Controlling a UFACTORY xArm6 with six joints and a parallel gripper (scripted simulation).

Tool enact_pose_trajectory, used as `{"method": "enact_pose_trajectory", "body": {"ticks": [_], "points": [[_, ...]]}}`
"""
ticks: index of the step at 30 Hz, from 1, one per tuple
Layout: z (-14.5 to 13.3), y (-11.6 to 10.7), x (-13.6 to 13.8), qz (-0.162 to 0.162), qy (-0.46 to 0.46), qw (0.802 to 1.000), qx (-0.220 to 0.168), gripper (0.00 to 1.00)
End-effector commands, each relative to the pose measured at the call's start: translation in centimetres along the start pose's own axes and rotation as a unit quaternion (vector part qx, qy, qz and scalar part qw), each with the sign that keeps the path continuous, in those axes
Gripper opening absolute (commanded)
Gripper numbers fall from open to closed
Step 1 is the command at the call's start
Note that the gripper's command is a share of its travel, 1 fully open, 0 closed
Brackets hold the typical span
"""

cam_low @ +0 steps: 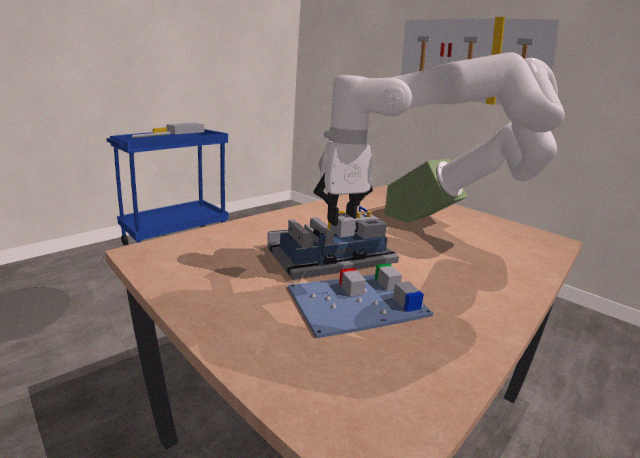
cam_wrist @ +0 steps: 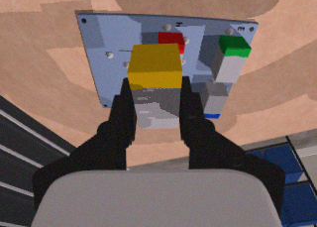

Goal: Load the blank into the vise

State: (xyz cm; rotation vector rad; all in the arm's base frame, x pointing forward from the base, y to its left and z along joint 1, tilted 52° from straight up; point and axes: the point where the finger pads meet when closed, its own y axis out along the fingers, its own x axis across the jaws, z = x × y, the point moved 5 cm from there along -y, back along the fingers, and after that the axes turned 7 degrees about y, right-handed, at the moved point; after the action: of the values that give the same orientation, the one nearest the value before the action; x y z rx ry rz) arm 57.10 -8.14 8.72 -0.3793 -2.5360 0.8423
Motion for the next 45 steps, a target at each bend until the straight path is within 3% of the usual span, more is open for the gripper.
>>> {"method": "enact_pose_trajectory", "body": {"ticks": [1,8,18,25,35,45], "points": [[1.6,-0.2,-0.4,0.003,-0.001,1.000,0.000,0.00],[1.6,-0.2,-0.4,0.003,-0.001,1.000,0.000,0.00],[6.5,0.0,-1.3,0.003,-0.001,1.000,0.000,0.00],[6.5,0.0,-1.3,0.003,-0.001,1.000,0.000,0.00],[12.3,0.1,-2.4,0.003,-0.001,1.000,0.000,0.00],[13.4,0.2,-2.6,0.003,-0.001,1.000,0.000,0.00]]}}
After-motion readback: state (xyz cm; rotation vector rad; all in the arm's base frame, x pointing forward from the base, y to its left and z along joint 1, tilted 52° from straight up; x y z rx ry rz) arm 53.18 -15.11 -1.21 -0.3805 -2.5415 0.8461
